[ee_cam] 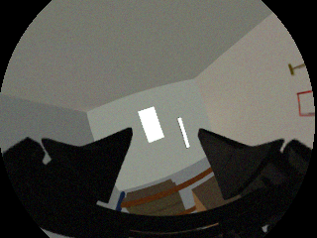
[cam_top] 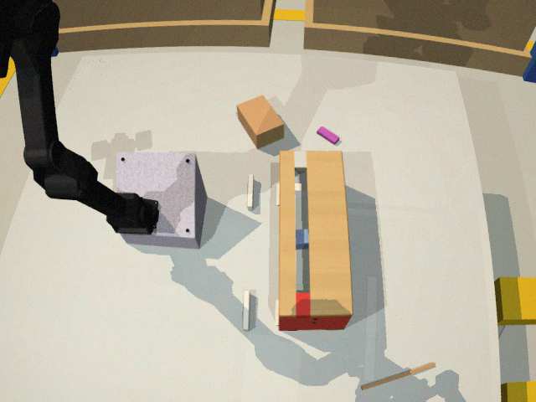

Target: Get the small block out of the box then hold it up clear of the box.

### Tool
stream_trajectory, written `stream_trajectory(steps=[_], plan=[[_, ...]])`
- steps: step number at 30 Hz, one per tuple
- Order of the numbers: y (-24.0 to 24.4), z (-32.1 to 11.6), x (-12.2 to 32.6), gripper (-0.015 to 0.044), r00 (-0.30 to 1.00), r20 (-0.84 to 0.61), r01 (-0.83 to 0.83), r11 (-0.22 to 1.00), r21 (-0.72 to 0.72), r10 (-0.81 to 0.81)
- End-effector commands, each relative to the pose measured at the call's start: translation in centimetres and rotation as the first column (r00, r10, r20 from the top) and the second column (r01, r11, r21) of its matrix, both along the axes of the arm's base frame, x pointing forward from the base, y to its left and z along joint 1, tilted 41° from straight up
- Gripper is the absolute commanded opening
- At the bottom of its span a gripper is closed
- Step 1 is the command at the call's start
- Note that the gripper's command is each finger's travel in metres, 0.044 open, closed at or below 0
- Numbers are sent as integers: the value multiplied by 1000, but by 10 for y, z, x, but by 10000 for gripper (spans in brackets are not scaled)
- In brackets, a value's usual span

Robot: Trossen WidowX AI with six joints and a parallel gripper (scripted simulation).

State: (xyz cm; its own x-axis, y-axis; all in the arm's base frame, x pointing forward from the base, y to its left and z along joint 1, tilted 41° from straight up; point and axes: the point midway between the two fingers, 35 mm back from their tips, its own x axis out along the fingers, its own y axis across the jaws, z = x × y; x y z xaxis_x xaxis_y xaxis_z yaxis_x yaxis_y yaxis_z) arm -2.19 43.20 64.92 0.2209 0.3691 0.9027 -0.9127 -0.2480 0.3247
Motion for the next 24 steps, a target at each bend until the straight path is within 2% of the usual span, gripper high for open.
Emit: stream_trajectory(steps=[1, 7, 14, 24], plan=[[2, -1, 2, 400, 1000, -1, 0, 1000, -7, 0], [44, -32, 57, 400, 999, -47, 14, 976, -218, -25], [77, -91, 144, 400, 980, -166, 19, 883, -469, -110], [66, -196, 277, 400, 855, -386, -46, 691, -721, -346]])
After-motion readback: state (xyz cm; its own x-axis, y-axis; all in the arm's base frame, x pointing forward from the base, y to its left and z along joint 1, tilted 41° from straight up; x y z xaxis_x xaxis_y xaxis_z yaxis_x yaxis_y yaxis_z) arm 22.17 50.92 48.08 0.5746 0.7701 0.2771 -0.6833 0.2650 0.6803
